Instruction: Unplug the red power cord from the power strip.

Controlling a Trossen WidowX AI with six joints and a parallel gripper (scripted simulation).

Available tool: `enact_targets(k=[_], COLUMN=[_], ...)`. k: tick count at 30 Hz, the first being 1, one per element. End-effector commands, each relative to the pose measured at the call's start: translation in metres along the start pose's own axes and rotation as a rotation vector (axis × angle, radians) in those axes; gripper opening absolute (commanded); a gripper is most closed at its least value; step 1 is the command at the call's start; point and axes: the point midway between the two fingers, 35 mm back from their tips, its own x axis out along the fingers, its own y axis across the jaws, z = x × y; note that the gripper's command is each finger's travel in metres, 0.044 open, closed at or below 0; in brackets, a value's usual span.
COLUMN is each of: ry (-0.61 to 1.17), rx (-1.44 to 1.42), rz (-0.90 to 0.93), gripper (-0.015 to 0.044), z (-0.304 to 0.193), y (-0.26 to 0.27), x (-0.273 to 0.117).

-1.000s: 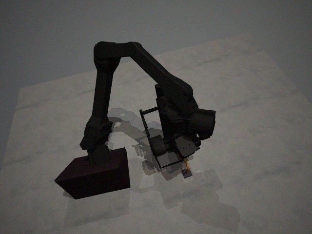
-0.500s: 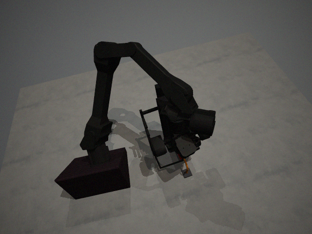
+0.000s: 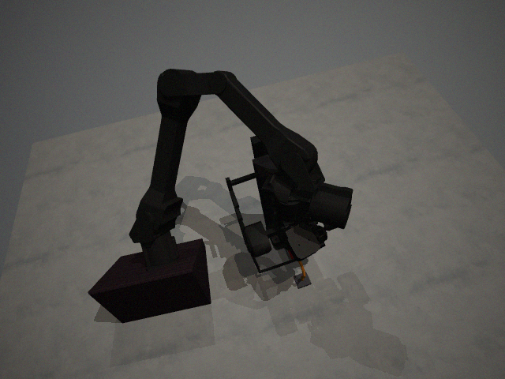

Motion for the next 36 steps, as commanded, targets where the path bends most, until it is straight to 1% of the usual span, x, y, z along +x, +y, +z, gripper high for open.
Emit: enact_targets(k=[1, 7, 20, 24, 28, 36], ry=[-0.052, -0.053, -0.048, -0.051, -0.052, -0.052], rx=[0.002, 0.002, 0.004, 0.004, 0.003, 0.003], rz=[0.004, 0.004, 0.005, 0.006, 0.006, 0.006], gripper=[0.0000, 0.0000, 0.0341, 0.0440, 0.0440, 0.0440], z=[0.021, 0.030, 0.025, 0.045, 0.082, 0.085], y=[0.001, 0.001, 0.001, 0.002, 0.001, 0.000], x=[-0.006, -0.008, -0.006, -0.012, -0.021, -0.022])
